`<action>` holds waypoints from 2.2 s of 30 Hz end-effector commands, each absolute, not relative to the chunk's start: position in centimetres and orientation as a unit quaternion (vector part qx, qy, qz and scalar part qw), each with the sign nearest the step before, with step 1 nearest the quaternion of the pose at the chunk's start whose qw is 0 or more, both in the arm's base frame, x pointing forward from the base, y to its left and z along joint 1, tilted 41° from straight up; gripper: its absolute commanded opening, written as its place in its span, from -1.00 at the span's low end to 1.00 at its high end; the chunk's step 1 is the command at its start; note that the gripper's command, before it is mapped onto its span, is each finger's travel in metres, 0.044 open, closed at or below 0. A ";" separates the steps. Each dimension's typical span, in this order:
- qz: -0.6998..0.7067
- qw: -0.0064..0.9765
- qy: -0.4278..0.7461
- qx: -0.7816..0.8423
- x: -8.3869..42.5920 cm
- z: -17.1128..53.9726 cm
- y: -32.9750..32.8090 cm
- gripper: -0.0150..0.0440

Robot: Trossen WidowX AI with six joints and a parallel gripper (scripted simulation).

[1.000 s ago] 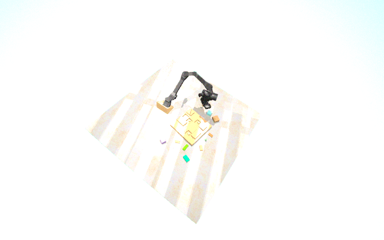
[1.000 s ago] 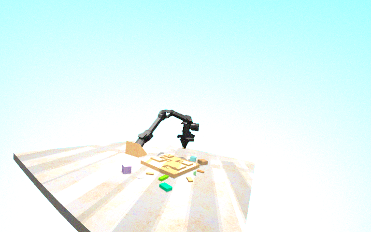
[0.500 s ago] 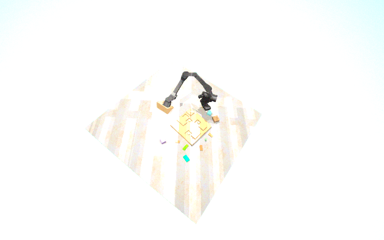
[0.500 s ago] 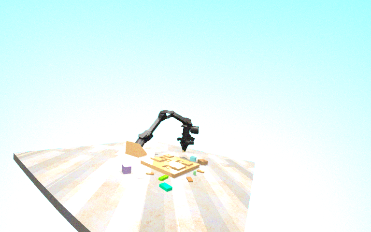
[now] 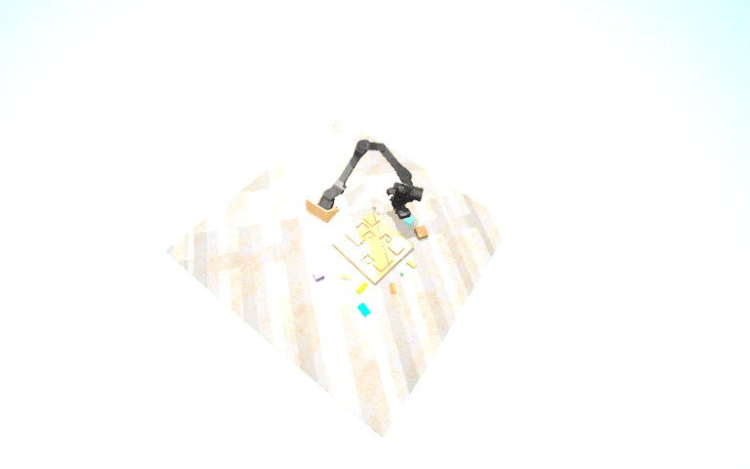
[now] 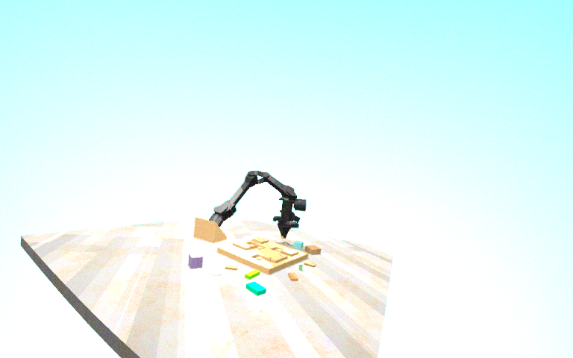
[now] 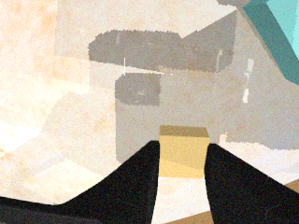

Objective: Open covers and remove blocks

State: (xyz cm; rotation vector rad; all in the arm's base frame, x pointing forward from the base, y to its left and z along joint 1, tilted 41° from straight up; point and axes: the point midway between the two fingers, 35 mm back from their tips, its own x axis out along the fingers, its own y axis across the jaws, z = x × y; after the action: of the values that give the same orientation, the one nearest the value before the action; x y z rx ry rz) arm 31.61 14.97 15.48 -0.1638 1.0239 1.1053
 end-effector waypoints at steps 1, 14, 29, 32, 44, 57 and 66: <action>0.500 0.725 0.468 -0.073 31.5 14.7 15.4 -0.22; 0.501 0.725 0.467 -0.072 31.4 13.2 16.9 -0.22; 0.503 0.726 0.464 -0.072 31.3 13.1 17.3 0.40; 0.503 0.726 0.464 -0.072 31.3 13.1 17.3 0.67; 0.502 0.725 0.466 -0.073 31.4 14.9 15.4 1.00; 0.500 0.725 0.468 -0.073 31.0 18.0 12.7 1.00; 0.495 0.726 0.472 -0.070 31.0 17.6 11.1 0.64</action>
State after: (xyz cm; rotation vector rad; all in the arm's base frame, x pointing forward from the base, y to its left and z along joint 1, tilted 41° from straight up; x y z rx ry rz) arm 30.91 11.97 18.14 -0.1616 1.0343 1.0992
